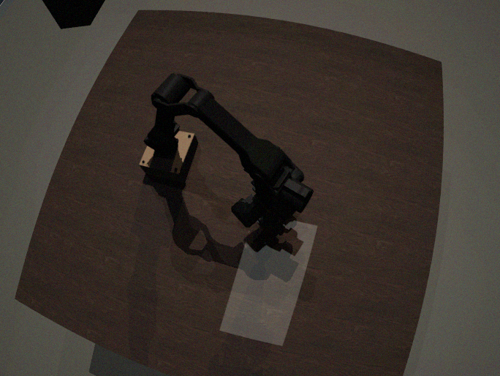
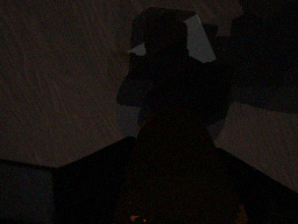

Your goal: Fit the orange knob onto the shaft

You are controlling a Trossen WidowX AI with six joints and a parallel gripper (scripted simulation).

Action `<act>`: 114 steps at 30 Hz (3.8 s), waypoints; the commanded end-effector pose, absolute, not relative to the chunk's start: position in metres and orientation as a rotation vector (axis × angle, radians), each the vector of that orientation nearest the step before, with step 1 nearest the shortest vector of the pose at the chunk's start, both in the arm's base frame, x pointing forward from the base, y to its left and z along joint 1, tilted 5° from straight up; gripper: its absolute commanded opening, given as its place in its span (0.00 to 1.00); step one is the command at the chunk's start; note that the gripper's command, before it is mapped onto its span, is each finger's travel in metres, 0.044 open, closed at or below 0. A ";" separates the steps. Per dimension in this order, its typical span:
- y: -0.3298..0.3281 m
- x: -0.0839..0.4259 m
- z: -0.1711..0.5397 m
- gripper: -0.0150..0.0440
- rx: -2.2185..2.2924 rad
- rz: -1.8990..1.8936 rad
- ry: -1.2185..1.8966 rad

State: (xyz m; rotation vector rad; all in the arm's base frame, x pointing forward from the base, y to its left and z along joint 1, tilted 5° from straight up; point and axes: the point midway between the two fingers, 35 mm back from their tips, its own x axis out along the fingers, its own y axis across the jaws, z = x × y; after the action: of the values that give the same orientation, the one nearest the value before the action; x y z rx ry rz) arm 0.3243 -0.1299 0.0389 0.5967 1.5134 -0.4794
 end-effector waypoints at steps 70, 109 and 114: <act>-0.132 0.329 0.039 0.25 0.821 -0.709 1.442; -0.133 0.331 0.041 0.25 0.982 -0.870 1.383; -0.132 0.330 0.040 0.25 0.982 -0.870 1.383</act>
State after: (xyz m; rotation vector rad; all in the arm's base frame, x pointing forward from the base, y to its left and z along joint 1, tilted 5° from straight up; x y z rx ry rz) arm 0.3295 -0.1318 0.0406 0.9775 1.3890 -0.8635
